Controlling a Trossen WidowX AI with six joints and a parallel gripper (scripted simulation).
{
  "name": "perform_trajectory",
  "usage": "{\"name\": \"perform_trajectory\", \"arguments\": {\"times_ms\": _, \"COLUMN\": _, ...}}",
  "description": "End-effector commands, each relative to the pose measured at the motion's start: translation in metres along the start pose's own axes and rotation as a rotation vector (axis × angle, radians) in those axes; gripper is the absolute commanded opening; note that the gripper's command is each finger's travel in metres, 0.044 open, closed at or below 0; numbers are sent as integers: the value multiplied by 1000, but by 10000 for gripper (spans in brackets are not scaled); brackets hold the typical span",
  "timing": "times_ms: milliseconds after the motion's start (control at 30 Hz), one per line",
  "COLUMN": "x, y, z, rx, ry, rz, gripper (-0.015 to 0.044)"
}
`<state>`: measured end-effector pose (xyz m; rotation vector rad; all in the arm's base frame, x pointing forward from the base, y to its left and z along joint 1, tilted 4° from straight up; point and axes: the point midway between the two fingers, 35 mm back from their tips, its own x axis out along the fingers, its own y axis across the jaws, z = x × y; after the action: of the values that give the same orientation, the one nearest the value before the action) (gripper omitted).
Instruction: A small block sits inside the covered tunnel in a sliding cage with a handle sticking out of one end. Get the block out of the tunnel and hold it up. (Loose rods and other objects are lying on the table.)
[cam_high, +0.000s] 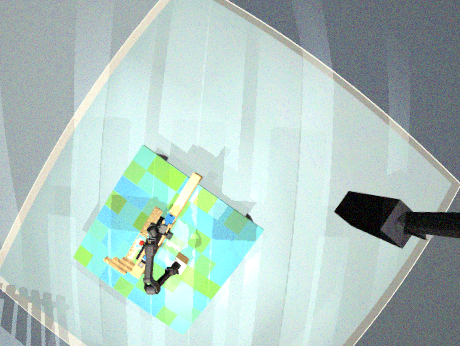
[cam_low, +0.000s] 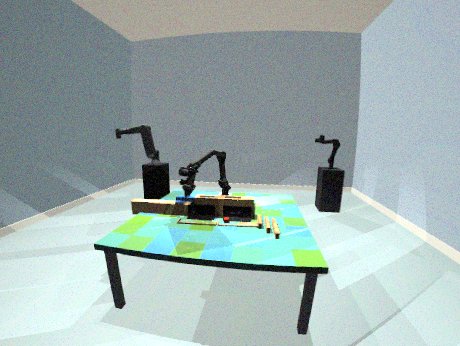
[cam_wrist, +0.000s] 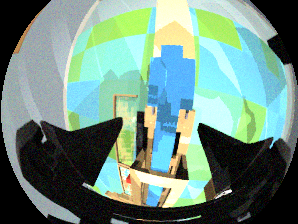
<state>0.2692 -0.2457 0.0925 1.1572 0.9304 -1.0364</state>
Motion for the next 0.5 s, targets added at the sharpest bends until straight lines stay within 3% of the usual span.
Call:
{"name": "perform_trajectory", "arguments": {"times_ms": 0, "x": 7, "y": -1, "z": -2, "rx": -5, "ry": 6, "rz": 1, "gripper": 440}}
{"name": "perform_trajectory", "arguments": {"times_ms": 467, "x": 29, "y": -6, "z": -7, "rx": -5, "ry": 6, "rz": 1, "gripper": 440}}
